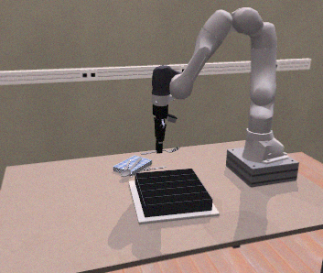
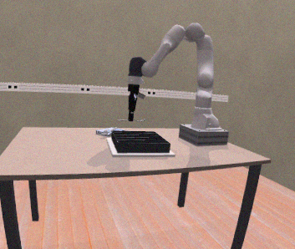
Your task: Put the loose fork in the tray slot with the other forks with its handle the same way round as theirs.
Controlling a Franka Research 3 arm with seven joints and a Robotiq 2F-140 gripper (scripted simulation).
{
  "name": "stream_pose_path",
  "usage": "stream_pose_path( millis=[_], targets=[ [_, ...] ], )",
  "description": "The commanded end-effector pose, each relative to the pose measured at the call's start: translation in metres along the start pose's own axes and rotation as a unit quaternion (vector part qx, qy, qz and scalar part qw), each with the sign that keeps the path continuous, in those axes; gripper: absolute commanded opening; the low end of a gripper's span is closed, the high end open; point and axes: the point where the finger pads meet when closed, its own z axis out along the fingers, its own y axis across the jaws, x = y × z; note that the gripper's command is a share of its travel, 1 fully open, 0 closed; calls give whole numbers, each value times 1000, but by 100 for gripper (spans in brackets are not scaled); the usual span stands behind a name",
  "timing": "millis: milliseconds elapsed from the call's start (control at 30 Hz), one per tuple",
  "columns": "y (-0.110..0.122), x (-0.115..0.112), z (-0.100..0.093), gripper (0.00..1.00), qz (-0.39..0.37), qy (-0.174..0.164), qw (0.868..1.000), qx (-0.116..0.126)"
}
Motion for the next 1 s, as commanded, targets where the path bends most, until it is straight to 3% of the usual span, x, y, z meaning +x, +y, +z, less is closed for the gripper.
stream_pose_path(
  millis=[0,433,967],
  targets=[
    [3,8,-11,13,-11,12,1000,-7],
    [2,7,-35,13,-11,12,1000,-7],
    [2,7,-37,13,-11,12,1000,-7]
  ],
)
